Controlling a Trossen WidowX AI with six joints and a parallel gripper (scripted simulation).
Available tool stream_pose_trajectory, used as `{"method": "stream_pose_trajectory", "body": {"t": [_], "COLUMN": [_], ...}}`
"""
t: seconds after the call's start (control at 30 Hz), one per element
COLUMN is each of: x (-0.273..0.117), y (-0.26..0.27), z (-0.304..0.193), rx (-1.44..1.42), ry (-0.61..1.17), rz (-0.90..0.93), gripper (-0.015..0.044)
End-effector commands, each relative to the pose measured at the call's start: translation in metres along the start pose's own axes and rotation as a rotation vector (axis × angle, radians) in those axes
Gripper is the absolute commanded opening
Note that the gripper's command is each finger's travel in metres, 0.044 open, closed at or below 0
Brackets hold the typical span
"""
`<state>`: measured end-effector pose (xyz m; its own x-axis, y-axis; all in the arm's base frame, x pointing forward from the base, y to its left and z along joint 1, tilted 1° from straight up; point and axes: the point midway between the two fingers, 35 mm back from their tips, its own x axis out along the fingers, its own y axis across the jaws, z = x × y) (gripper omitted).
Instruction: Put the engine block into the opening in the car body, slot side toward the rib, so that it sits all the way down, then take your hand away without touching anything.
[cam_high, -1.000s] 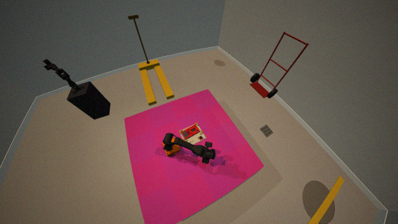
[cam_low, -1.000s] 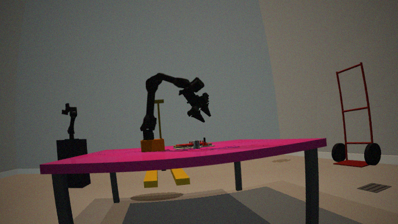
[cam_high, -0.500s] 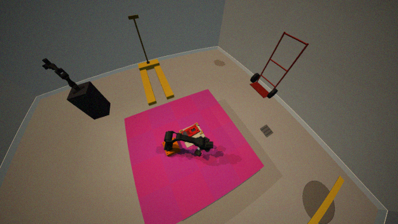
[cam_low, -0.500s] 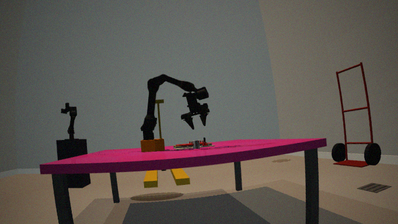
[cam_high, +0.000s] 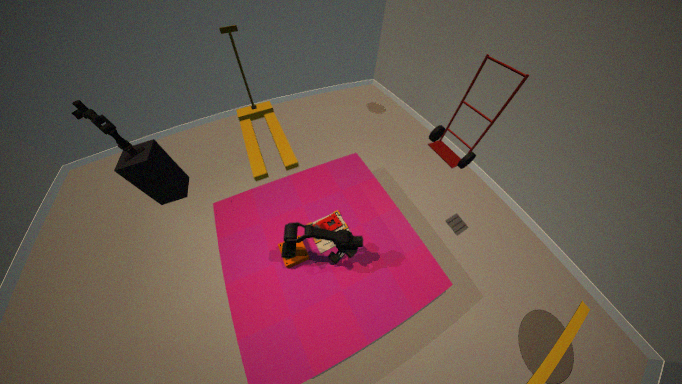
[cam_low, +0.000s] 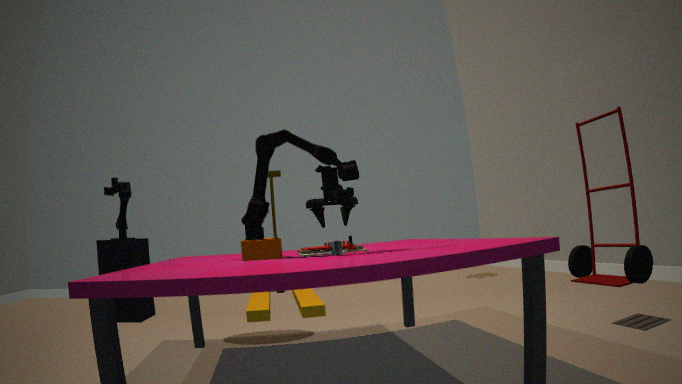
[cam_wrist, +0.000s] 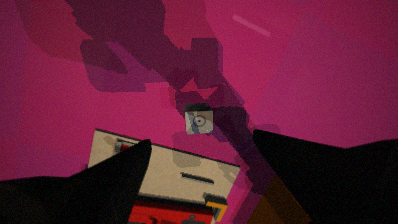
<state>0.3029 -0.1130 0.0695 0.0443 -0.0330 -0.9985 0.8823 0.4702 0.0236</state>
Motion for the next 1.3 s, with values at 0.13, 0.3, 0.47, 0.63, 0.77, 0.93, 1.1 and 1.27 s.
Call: {"method": "stream_pose_trajectory", "body": {"t": [0.13,0.3,0.47,0.63,0.77,0.93,1.1,1.27], "x": [0.031,0.036,0.044,0.052,0.058,0.066,0.074,0.082], "y": [-0.002,-0.001,-0.001,-0.001,-0.001,-0.001,-0.001,-0.001], "z": [-0.003,-0.003,-0.003,-0.002,-0.002,-0.002,-0.002,-0.003], "rx": [0.005,0.006,0.011,0.011,0.01,0.008,0.007,0.006], "ry": [0.008,0.009,0.011,0.011,0.01,0.01,0.009,0.009], "rz": [-0.015,-0.015,-0.015,-0.015,-0.015,-0.015,-0.015,-0.016], "gripper": [0.044,0.044,0.044,0.044,0.044,0.044,0.044,0.044]}}
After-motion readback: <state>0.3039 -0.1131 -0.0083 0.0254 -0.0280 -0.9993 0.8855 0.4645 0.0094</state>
